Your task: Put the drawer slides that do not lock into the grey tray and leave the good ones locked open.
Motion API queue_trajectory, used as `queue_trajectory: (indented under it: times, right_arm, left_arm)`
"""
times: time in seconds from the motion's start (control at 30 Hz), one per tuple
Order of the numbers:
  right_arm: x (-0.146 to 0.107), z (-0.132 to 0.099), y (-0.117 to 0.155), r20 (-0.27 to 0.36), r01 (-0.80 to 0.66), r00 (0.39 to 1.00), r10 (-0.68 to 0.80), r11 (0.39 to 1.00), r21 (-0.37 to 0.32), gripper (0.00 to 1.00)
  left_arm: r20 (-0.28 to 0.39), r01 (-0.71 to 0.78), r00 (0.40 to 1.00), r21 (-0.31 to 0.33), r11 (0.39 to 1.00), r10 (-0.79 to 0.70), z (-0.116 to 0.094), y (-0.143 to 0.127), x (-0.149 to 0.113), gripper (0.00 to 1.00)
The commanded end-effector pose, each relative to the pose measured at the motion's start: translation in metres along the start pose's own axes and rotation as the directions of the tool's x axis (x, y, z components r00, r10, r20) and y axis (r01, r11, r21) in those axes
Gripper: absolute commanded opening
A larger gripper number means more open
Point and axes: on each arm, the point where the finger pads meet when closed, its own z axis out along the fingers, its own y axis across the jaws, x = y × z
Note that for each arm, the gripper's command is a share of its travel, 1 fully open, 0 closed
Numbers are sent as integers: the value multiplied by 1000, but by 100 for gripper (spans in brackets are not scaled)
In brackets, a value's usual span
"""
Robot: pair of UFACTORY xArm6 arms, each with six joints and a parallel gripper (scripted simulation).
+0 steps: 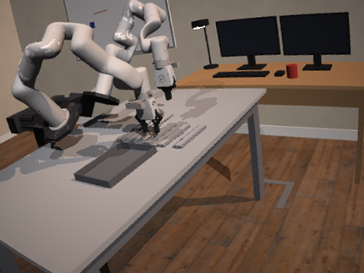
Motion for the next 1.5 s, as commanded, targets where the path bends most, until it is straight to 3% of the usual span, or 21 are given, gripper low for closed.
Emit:
queue_trajectory:
  times: [0.0,0.27,0.33,0.7,0.83,1.47]
  right_arm:
    - [-1,-13,-2,2,-1,1000,1,1000,3,67]
    - [-1,-15,-2,2,-1,1000,1,1000,3,67]
    - [-1,-15,-2,2,-1,1000,1,1000,3,67]
    - [-1,-15,-2,2,-1,1000,1,1000,3,67]
    - [-1,-15,-2,2,-1,1000,1,1000,3,67]
    - [-15,-34,-2,3,0,1000,0,1000,3,67]
  left_arm:
    - [2,1,1000,-4,1000,-1,-13,2,31,0]
    - [2,2,1000,-4,1000,-2,-37,1,98,0]
    - [2,2,1000,-4,1000,-2,-37,1,98,0]
    - [2,2,1000,-4,1000,-2,-62,1,168,0]
    - [2,2,1000,-4,1000,-2,-66,1,179,0]
    - [2,2,1000,-4,1000,-2,-66,1,179,0]
